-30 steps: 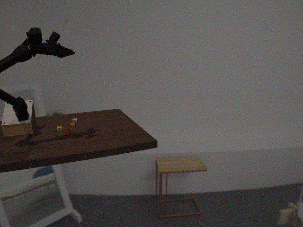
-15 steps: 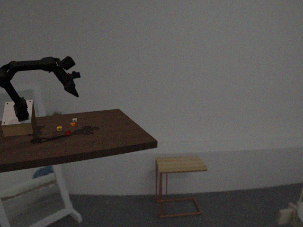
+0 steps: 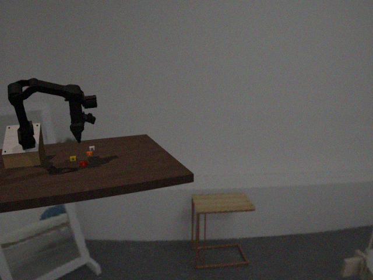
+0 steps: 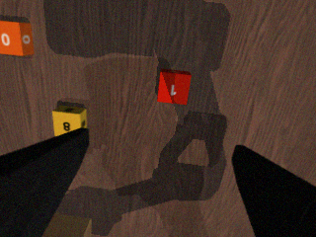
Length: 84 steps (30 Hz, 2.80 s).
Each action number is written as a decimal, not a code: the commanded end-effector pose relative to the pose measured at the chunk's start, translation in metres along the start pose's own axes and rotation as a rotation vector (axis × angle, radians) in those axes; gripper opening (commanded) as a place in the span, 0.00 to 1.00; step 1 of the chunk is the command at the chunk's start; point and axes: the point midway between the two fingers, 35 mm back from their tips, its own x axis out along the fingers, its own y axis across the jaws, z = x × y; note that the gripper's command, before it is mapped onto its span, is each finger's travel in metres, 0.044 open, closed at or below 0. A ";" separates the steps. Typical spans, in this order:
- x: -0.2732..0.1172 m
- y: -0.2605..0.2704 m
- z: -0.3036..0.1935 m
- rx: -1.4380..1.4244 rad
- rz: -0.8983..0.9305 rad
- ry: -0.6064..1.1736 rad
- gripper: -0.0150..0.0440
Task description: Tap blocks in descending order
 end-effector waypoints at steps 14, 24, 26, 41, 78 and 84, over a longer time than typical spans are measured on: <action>0.003 0.000 -0.003 0.002 -0.009 0.016 0.93; 0.003 0.109 -0.049 -0.001 -0.003 0.018 0.93; 0.003 0.111 -0.051 0.000 -0.004 0.018 0.93; 0.003 0.111 -0.051 0.000 -0.004 0.018 0.93; 0.002 0.292 0.056 0.006 0.006 0.012 0.93; 0.002 0.292 0.056 0.006 0.006 0.012 0.93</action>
